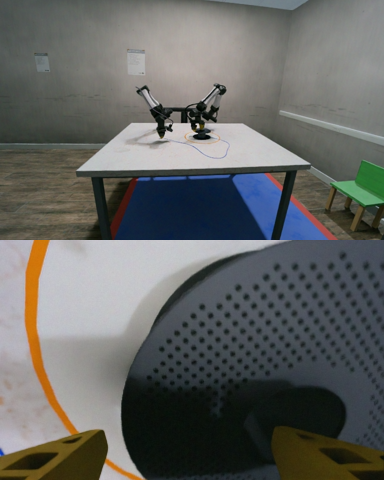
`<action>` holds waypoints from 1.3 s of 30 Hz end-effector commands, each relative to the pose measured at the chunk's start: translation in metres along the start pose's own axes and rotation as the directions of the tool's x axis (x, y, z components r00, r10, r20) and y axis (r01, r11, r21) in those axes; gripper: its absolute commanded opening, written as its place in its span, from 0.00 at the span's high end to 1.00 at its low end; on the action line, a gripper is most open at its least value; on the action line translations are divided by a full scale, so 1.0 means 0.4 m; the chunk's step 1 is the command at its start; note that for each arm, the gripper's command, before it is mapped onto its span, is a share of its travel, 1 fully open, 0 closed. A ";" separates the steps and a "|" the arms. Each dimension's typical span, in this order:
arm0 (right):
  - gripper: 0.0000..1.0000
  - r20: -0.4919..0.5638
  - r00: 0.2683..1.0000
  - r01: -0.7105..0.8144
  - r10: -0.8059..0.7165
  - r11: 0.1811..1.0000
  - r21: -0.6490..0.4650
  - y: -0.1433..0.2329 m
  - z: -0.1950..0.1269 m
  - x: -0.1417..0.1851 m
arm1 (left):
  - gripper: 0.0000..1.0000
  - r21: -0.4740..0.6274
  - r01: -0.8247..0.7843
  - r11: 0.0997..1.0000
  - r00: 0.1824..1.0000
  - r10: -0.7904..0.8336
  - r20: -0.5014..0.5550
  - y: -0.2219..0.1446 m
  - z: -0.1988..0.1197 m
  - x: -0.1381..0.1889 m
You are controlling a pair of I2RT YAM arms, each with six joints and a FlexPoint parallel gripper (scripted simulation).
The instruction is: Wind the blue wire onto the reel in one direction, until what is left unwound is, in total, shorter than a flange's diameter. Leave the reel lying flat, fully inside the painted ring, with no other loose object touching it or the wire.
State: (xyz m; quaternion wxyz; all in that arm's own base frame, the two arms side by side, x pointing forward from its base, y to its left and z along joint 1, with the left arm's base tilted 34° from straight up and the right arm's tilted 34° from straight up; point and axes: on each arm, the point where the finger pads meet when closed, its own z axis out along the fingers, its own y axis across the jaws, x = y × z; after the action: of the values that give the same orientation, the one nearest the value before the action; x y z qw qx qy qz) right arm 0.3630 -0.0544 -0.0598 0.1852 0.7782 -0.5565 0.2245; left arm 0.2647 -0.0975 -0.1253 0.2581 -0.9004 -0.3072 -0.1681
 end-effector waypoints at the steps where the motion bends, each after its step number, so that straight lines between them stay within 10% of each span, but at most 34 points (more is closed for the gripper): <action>1: 1.00 -0.001 1.000 -0.003 0.003 1.000 0.008 -0.004 0.002 -0.004 | 0.15 -0.035 -0.054 0.998 0.998 0.054 0.017 0.019 -0.036 0.020; 39: 1.00 -0.001 1.000 -0.002 0.002 1.000 0.008 -0.020 -0.001 -0.003 | 0.17 -0.035 -0.054 0.998 0.998 0.054 0.017 0.036 0.048 0.007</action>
State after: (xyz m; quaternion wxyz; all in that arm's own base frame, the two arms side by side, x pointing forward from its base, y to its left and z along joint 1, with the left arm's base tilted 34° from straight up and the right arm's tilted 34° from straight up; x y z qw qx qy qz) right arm 0.3635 -0.0544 -0.0600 0.1851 0.7782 -0.5565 0.2245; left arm 0.2686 -0.0846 -0.1455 0.2622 -0.9106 -0.2812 -0.1515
